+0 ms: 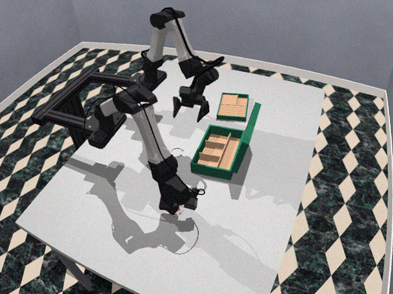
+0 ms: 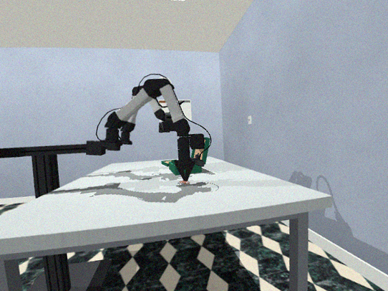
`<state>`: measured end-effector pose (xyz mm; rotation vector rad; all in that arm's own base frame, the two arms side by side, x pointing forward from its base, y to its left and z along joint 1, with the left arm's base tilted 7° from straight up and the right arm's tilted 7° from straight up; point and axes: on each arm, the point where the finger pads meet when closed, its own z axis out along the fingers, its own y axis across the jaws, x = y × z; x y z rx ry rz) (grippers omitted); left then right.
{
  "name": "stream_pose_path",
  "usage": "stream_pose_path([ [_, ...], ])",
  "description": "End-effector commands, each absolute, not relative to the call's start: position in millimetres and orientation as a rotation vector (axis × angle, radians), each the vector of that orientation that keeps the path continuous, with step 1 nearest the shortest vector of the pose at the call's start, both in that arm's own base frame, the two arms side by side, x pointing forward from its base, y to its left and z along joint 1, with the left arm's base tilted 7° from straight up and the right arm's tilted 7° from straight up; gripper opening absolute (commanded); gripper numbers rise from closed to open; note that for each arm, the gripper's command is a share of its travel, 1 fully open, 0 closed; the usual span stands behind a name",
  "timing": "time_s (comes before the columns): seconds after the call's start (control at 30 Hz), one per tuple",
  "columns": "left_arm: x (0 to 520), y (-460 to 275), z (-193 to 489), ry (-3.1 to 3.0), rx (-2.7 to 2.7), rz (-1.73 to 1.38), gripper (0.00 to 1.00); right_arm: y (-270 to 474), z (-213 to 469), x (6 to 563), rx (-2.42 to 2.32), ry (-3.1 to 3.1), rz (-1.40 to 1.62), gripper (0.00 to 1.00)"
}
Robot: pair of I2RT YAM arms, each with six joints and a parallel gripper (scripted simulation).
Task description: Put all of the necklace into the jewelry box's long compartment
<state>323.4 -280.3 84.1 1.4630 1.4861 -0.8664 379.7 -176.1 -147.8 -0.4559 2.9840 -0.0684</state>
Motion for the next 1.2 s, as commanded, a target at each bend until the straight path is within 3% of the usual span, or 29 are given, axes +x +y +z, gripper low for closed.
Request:
stream_pose_path([
  [0.0, 327, -287, 93, 1.416, 1.489, -0.868, 1.0, -178, -149, 387, -0.56, 2.999, -0.068, 0.13],
  [0.93, 328, -287, 98, 1.407, 1.485, -0.859, 1.0, -182, -171, 403, -0.538, 2.978, -0.092, 0.13],
  [1.1, 328, -287, 98, 1.407, 1.485, -0.859, 1.0, -184, -161, 408, -0.534, 2.95, -0.113, 0.0],
  [1.17, 328, -287, 98, 1.407, 1.485, -0.859, 1.0, -186, -161, 406, -0.538, 2.95, -0.114, 0.0],
])
